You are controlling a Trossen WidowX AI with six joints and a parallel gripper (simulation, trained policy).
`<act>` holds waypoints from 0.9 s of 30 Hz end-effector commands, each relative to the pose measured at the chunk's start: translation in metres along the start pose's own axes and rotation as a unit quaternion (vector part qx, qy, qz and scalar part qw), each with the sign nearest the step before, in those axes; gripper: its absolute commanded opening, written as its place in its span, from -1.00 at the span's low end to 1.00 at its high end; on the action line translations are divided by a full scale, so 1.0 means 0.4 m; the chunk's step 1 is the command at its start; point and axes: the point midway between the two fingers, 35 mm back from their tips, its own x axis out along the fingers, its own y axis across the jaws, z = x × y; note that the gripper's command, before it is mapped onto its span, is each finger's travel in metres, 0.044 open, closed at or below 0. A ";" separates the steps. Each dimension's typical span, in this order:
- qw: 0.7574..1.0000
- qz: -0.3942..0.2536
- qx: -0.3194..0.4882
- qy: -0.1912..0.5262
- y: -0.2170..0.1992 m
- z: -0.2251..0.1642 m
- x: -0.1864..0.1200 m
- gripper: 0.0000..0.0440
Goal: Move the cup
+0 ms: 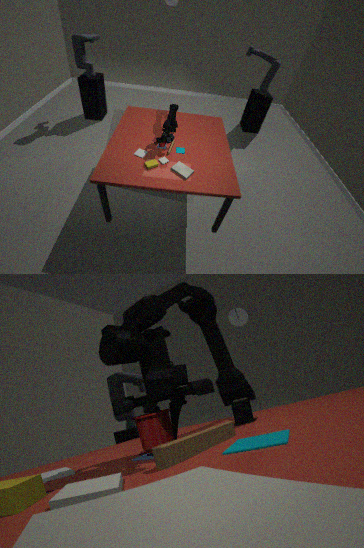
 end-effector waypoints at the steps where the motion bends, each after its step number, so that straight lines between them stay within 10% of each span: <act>1: 1.000 -0.005 -0.023 -0.009 -0.002 0.010 -0.031 -1.00; 27: 0.992 -0.043 -0.103 -0.058 0.066 0.136 -0.179 -1.00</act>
